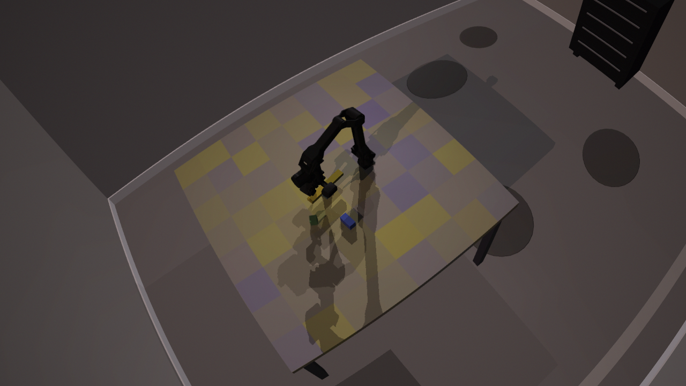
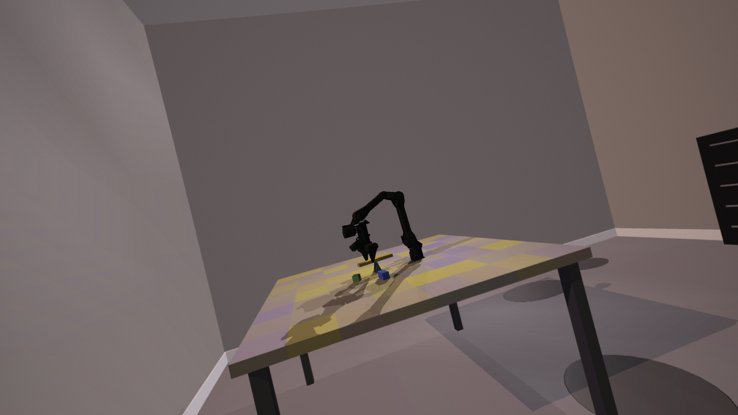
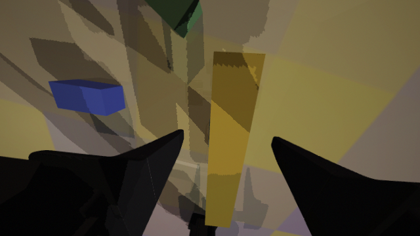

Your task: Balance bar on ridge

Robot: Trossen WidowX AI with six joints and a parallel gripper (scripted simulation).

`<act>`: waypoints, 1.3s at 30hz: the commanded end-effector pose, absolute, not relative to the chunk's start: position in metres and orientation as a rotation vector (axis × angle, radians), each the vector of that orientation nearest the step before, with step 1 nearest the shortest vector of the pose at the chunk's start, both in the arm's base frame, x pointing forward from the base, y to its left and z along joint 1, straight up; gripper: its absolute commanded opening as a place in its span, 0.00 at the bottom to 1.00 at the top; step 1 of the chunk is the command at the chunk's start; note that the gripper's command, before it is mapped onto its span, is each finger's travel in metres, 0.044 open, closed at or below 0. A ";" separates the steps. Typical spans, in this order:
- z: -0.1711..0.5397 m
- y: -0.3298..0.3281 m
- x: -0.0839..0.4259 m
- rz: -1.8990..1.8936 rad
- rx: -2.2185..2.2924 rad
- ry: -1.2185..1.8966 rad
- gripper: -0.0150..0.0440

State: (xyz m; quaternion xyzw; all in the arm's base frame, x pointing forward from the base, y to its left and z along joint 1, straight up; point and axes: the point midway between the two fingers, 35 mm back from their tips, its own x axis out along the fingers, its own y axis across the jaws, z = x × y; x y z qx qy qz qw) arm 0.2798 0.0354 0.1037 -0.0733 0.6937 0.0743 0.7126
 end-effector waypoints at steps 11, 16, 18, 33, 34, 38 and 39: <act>0.204 0.035 0.277 0.165 -0.163 1.538 1.00; 0.204 0.035 0.277 0.165 -0.163 1.538 1.00; 0.204 0.035 0.277 0.165 -0.163 1.538 1.00; 0.204 0.035 0.277 0.165 -0.163 1.538 1.00; 0.204 0.035 0.277 0.165 -0.163 1.538 1.00; 0.204 0.035 0.277 0.165 -0.163 1.538 1.00; 0.204 0.035 0.277 0.165 -0.163 1.538 1.00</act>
